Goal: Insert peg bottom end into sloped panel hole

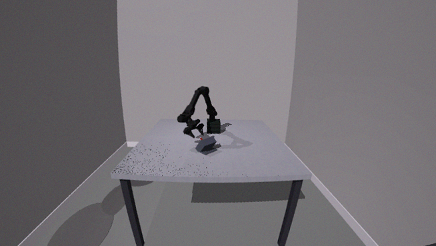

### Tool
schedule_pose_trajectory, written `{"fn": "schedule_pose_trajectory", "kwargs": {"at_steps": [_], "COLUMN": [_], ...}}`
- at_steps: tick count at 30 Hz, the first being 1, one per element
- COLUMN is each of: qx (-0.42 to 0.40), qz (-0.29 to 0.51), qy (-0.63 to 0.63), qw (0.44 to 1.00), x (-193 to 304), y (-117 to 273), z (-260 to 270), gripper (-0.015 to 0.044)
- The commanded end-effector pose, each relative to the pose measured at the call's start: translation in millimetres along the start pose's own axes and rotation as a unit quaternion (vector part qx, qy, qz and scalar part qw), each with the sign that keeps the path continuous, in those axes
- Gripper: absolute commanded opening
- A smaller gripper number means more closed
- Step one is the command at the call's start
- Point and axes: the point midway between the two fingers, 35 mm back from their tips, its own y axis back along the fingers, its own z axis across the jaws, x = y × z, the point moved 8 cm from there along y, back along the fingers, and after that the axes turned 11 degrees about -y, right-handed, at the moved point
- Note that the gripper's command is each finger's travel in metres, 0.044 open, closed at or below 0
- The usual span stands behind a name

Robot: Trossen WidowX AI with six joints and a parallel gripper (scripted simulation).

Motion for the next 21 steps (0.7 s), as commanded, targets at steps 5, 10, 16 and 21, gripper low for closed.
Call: {"fn": "schedule_pose_trajectory", "kwargs": {"at_steps": [5,10,16,21], "qx": [0.001,0.001,0.001,0.001], "qz": [-0.001,-0.001,-0.002,-0.002], "qy": [0.002,0.002,0.001,0.001], "qw": [1.000,1.000,1.000,1.000], "x": [-0.3,0.9,2.8,4.2], "y": [15.9,25.4,36.9,43.4], "z": [-1.6,-1.5,-0.9,-0.2], "gripper": [0.0440,0.0440,0.0440,0.0440]}}
